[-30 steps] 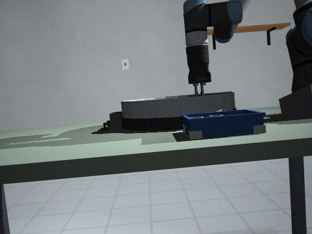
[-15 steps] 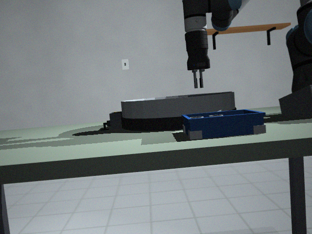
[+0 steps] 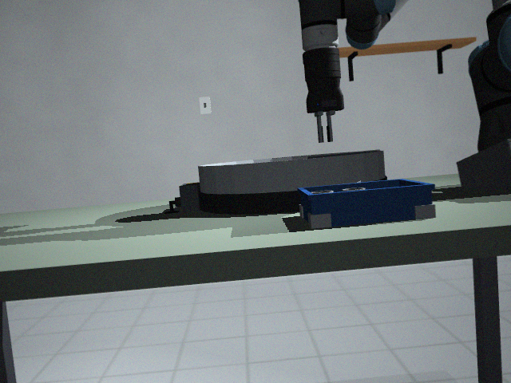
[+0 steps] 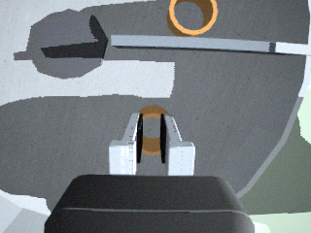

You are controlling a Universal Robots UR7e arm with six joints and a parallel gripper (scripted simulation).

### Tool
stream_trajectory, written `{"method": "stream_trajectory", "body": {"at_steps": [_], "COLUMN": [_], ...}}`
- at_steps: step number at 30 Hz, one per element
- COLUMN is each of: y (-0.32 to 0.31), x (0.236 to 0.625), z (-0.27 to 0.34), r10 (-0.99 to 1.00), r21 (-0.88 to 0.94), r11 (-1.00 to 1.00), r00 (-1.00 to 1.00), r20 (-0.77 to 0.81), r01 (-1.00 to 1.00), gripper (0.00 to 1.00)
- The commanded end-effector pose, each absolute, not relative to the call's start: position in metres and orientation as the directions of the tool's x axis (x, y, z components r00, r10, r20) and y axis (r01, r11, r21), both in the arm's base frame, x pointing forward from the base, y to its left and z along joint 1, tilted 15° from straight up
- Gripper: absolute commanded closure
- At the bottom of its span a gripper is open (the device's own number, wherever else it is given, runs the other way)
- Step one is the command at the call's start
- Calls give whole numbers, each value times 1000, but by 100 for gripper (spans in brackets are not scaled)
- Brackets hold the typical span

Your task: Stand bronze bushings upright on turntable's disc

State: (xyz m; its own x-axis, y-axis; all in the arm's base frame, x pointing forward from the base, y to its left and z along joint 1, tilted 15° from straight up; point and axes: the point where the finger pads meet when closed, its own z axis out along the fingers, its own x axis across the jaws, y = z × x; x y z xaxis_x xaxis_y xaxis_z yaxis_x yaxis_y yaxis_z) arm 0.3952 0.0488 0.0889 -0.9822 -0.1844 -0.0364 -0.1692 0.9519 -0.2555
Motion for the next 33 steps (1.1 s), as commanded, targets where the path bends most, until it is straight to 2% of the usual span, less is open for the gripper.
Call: {"method": "stream_trajectory", "body": {"at_steps": [1,25,33], "y": [49,51,86], "x": [396,396,394], "z": [89,89,80], "r10": [-185,-184,-184], "r21": [-256,-256,-255], "r11": [952,952,952], "r00": [-982,-982,-982], "r20": [-38,-38,-38], "r01": [-169,-169,-169], "gripper": [62,64,64]}}
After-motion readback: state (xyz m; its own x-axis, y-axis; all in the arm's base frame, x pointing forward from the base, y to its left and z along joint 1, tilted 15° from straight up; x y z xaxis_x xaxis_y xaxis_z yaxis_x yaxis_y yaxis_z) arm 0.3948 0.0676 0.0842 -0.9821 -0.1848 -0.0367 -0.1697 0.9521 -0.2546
